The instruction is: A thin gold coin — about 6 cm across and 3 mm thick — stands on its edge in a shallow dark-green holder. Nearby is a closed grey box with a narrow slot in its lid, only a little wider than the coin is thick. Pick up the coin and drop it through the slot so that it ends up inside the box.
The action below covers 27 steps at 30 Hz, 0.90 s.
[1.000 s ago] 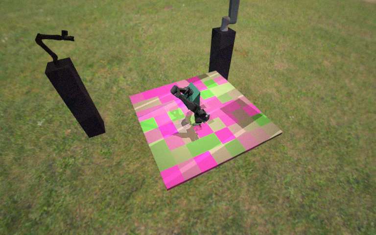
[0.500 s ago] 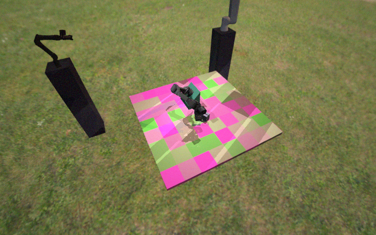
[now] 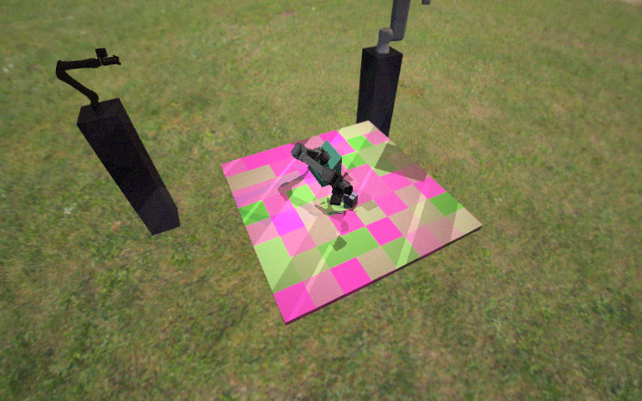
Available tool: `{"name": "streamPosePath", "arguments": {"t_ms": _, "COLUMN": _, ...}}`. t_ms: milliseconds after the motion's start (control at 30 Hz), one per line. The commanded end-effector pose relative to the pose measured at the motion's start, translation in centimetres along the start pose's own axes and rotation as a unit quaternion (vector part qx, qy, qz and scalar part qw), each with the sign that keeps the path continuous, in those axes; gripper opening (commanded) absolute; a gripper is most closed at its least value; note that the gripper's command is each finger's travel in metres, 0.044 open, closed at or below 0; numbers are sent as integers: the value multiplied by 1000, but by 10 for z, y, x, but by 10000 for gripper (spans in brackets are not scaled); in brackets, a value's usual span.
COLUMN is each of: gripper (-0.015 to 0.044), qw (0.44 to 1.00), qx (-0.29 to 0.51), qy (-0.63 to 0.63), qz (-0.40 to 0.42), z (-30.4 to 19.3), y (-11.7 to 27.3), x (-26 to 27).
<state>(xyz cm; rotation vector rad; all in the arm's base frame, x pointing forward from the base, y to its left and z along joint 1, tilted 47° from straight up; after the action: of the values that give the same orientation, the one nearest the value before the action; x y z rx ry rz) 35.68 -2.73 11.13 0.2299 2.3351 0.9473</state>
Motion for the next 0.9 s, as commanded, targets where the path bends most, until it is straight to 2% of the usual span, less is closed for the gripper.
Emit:
{"name": "streamPosePath", "arguments": {"t_ms": 0, "gripper": 0, "qw": 997, "qx": -1, "qy": -75, "qz": -3, "z": 3, "y": 2, "x": -3}}
{"name": "streamPosePath", "arguments": {"t_ms": 367, "gripper": 0, "qw": 969, "qx": -2, "qy": -247, "qz": -3, "z": 6, "y": 2, "x": -6}}
{"name": "streamPosePath", "arguments": {"t_ms": 867, "gripper": 0, "qw": 967, "qx": -3, "qy": -255, "qz": -1, "z": 16, "y": 3, "x": 7}}
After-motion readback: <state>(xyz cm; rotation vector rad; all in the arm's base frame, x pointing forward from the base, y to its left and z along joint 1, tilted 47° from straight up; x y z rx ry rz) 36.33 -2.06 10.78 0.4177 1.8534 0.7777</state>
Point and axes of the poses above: the point midway between the two fingers, 35 mm back from their tips, its own y axis back along the fingers, its own x axis across the jaws, z = x × y, the point moved 4 cm from there along y, back along the fingers, and after that the axes turned 2 degrees about -y, right-handed, at the moved point
